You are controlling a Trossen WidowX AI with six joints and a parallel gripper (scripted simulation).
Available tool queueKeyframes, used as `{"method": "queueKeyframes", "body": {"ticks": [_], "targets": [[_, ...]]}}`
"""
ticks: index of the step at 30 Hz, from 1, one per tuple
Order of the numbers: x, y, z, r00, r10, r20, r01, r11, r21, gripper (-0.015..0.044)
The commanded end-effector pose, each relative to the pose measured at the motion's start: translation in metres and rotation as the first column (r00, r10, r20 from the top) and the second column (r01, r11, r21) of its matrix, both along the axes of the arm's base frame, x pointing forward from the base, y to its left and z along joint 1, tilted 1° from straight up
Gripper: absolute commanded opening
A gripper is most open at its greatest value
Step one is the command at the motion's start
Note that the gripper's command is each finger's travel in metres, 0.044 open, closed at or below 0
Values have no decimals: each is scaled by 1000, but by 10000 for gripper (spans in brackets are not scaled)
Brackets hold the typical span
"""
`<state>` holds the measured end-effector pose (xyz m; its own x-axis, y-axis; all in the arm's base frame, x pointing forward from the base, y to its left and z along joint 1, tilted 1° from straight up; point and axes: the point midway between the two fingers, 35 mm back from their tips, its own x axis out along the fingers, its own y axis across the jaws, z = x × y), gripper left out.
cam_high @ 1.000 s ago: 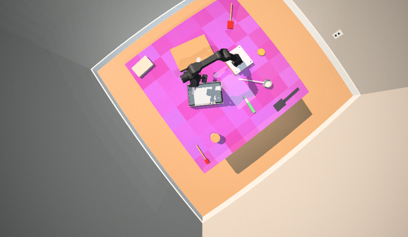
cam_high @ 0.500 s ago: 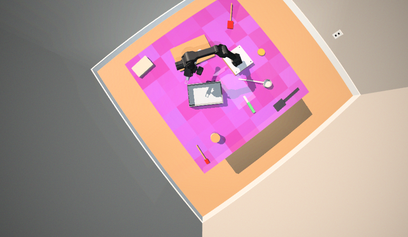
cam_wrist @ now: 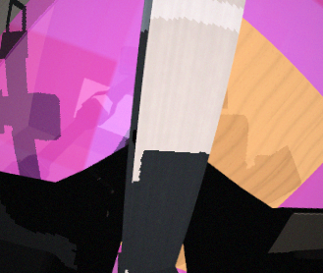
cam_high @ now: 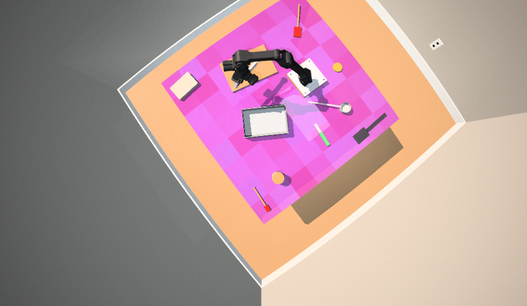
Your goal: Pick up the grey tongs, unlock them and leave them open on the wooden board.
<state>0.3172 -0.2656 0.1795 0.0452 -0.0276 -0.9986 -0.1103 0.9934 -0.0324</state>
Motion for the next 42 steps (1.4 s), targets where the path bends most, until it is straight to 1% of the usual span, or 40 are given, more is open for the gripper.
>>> {"method": "queueKeyframes", "body": {"ticks": [1,9,18,26,29,42], "targets": [[-17,-20,0,996,-86,5,86,996,5,-150],[-56,-57,0,969,-249,11,249,969,14,-150],[-104,-92,0,909,-416,12,415,909,21,-150],[-107,-95,0,902,-431,22,430,902,24,-150],[-106,-98,0,894,-444,61,442,896,32,-150],[-102,-112,4,814,-491,312,490,867,86,-150]]}}
